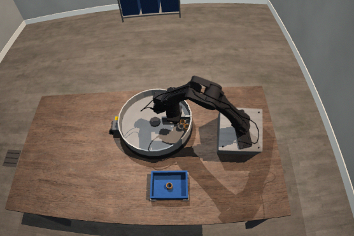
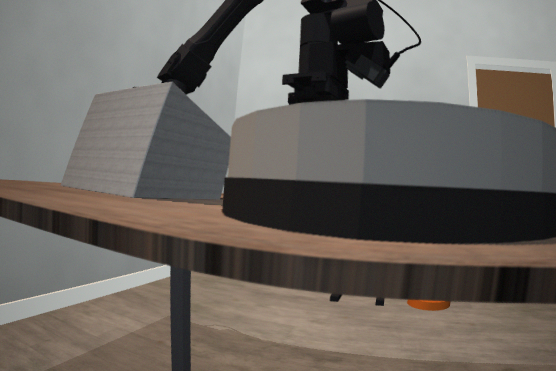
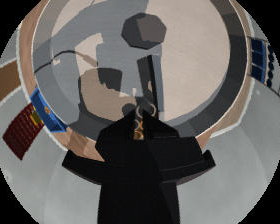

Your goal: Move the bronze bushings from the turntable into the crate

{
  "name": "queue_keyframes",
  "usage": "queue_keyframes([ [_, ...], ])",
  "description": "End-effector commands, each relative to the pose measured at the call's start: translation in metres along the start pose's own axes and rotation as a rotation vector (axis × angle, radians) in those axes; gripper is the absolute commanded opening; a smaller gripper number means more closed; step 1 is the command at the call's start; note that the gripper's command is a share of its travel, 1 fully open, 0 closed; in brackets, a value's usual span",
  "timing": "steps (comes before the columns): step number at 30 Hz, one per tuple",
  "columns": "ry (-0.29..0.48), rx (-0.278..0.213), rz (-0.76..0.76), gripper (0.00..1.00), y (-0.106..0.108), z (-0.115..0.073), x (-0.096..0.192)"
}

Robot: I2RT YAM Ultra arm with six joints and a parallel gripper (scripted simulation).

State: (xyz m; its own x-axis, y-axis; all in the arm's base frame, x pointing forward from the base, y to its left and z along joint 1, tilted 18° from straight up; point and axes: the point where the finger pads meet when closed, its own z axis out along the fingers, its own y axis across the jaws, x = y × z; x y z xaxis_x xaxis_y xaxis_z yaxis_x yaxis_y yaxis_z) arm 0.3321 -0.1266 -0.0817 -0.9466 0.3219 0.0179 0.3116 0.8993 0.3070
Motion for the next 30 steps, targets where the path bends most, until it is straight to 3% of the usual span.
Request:
queue_keyframes([
  [1,0.021,-0.012,0.010,0.13,0.0034,0.0117,0.0078],
  [30,0.003,-0.008,0.016,0.13,-0.0014,0.0066,0.0007],
])
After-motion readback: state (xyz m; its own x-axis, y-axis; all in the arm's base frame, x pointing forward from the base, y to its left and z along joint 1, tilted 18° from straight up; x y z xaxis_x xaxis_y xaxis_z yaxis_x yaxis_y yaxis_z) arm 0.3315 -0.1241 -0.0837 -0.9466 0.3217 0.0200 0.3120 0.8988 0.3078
